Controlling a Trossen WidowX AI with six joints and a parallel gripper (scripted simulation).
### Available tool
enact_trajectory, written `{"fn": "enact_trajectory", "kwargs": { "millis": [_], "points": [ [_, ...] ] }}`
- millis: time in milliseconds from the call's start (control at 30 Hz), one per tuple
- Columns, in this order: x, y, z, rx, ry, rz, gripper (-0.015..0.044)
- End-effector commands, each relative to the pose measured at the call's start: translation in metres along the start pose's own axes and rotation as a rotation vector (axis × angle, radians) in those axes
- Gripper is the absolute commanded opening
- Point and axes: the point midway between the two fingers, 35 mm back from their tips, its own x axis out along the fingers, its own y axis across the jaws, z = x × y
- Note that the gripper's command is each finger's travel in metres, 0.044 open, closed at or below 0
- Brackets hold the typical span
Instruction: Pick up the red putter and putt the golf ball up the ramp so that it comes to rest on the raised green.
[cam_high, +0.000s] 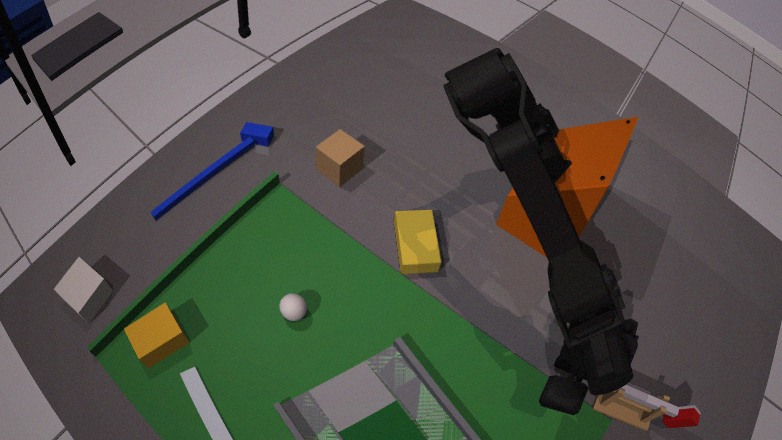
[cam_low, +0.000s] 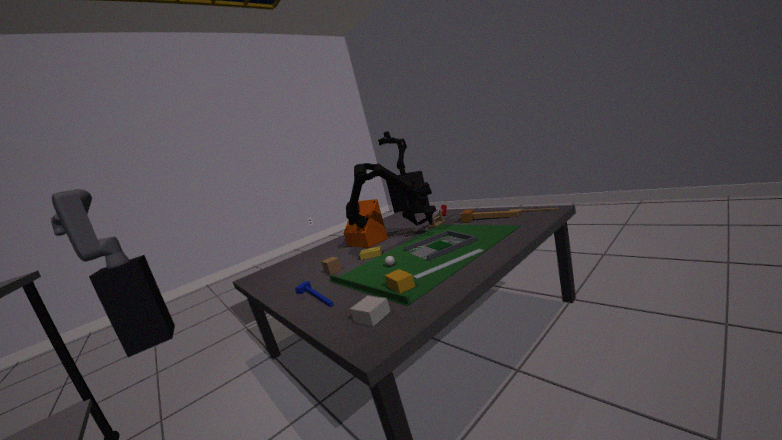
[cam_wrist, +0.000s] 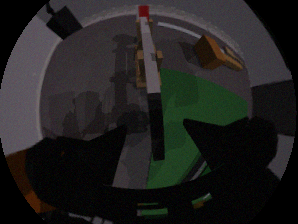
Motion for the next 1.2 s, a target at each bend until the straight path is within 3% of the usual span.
{"fn": "enact_trajectory", "kwargs": {
  "millis": [0, 167, 667, 967, 1167],
  "points": [
    [0.008, 0.002, -0.003, -0.006, 0.007, 0.004, 0.044],
    [0.012, 0.002, -0.004, -0.006, 0.007, 0.004, 0.044],
    [0.008, 0.001, -0.003, 0.0, 0.002, 0.003, 0.0046],
    [0.005, 0.0, -0.001, 0.0, 0.001, 0.003, 0.0],
    [-0.032, -0.003, 0.011, -0.001, -0.002, 0.002, 0.0]
  ]
}}
